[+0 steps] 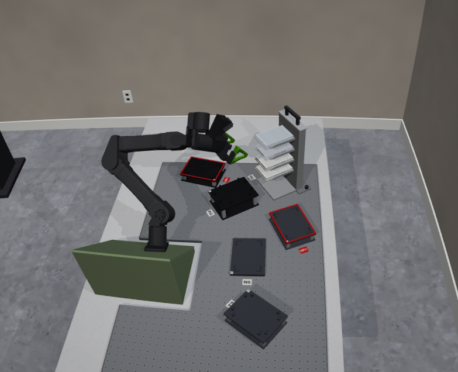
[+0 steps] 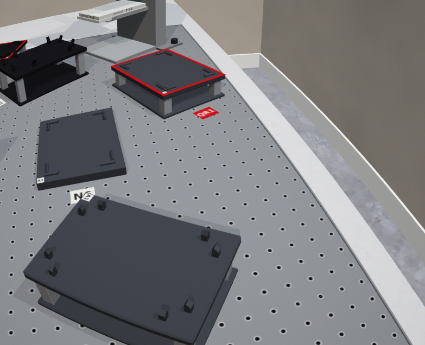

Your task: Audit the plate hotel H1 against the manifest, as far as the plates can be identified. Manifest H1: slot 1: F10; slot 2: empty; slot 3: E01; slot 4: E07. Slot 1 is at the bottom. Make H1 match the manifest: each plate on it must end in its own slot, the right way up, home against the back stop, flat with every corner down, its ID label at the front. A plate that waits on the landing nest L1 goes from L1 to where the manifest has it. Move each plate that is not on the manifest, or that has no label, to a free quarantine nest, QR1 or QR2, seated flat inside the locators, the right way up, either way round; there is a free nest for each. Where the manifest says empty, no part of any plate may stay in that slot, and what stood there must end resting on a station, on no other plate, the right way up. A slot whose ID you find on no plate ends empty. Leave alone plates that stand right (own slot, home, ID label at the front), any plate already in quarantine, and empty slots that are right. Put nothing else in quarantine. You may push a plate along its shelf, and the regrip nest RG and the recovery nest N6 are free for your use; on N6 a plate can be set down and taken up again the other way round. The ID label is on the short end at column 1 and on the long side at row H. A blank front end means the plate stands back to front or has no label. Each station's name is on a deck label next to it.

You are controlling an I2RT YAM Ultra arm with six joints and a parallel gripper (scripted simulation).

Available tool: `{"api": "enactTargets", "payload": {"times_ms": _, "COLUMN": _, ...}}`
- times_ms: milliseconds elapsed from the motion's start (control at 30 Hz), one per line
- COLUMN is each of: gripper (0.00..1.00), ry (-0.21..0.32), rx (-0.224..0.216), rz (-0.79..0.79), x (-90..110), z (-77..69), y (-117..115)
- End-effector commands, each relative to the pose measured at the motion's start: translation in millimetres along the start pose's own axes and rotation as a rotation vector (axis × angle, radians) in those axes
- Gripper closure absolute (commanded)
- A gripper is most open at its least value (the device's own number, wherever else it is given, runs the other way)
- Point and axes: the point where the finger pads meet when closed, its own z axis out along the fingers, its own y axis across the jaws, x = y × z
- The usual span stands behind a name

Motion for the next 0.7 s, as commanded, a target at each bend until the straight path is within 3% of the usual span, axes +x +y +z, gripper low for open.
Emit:
{"api": "enactTargets", "payload": {"times_ms": 0, "gripper": 0.0, "ry": -0.034, "rx": 0.028, "rz": -0.012, "x": -7, "z": 3.2, "y": -4}}
{"api": "enactTargets", "payload": {"times_ms": 667, "gripper": 0.0, "ry": -0.036, "rx": 0.027, "rz": -0.012, "x": -5, "z": 28.4, "y": -5}}
